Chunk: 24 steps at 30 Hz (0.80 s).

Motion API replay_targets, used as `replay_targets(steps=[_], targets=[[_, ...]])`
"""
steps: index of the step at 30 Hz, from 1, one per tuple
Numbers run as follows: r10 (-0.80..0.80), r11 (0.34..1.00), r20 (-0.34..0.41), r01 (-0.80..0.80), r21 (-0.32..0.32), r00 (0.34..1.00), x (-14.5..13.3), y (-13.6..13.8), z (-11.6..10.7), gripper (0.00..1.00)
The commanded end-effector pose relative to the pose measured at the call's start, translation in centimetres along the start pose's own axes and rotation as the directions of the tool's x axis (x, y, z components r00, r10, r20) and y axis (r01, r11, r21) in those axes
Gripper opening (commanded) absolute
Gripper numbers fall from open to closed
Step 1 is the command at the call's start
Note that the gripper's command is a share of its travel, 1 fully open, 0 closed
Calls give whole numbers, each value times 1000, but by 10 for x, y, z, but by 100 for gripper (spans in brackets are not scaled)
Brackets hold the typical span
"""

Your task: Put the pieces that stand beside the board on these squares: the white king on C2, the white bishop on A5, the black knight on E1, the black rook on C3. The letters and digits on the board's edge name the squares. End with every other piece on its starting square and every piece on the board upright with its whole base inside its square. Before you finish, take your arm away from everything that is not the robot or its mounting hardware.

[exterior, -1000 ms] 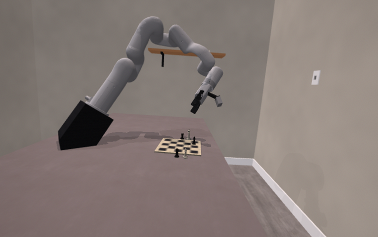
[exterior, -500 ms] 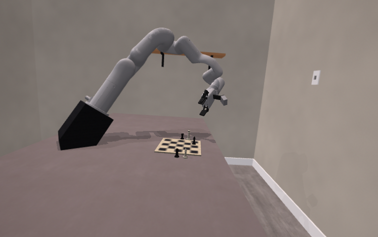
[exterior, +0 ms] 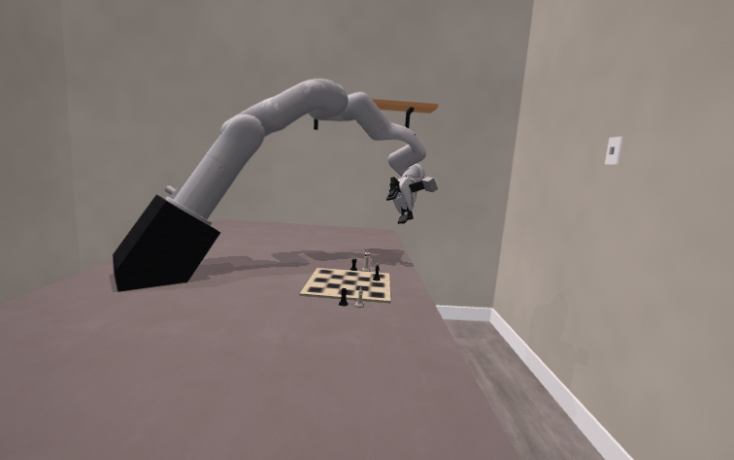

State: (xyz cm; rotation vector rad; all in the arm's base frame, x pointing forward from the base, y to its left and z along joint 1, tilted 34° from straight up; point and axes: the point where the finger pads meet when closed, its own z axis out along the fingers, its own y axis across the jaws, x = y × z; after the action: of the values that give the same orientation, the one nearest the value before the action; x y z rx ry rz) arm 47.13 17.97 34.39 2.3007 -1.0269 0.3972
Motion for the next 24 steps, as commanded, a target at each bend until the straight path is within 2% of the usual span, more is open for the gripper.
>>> replay_targets(steps=[1, 2, 7, 10, 13, 18, 24], targets=[[170, 984, -87, -174, -39, 982, -13, -8, -29, 100], [170, 984, -87, -174, -39, 982, -13, -8, -29, 100], [339, 938, -173, -347, -13, 925, -32, -12, -56, 100], [339, 938, -173, -347, -13, 925, -32, -12, -56, 100], [487, 869, -234, -493, 36, 841, -52, -12, -79, 100], [570, 816, -261, -573, 73, 779, -65, -10, -92, 100], [725, 681, -290, -714, 163, 625, -95, -3, -115, 100]])
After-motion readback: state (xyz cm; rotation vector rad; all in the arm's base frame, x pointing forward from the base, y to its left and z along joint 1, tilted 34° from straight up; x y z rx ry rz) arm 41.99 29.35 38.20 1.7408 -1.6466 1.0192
